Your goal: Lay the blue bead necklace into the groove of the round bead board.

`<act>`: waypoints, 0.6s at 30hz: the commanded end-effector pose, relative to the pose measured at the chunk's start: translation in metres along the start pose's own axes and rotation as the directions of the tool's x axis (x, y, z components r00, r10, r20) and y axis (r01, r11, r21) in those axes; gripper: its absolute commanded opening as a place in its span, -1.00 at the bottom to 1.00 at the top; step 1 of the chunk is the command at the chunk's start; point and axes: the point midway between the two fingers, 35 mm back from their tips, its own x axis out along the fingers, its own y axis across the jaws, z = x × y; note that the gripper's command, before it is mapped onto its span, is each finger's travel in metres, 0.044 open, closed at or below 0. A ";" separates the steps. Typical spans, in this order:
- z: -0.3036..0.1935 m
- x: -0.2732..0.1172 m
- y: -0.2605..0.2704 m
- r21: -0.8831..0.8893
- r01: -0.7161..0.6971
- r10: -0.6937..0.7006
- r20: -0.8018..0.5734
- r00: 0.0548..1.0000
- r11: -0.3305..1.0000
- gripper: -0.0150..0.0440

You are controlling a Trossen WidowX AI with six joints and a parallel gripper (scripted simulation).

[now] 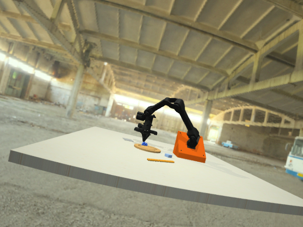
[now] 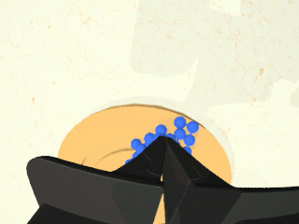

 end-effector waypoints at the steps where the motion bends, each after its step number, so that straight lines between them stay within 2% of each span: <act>1: 0.000 0.000 0.000 -0.001 0.000 0.000 0.000 1.000 1.000 -0.49; 7: 0.000 0.000 0.000 -0.001 0.000 0.000 0.000 1.000 1.000 -0.49; 18: 0.000 -0.016 0.000 0.005 0.001 -0.001 -0.006 1.000 1.000 0.49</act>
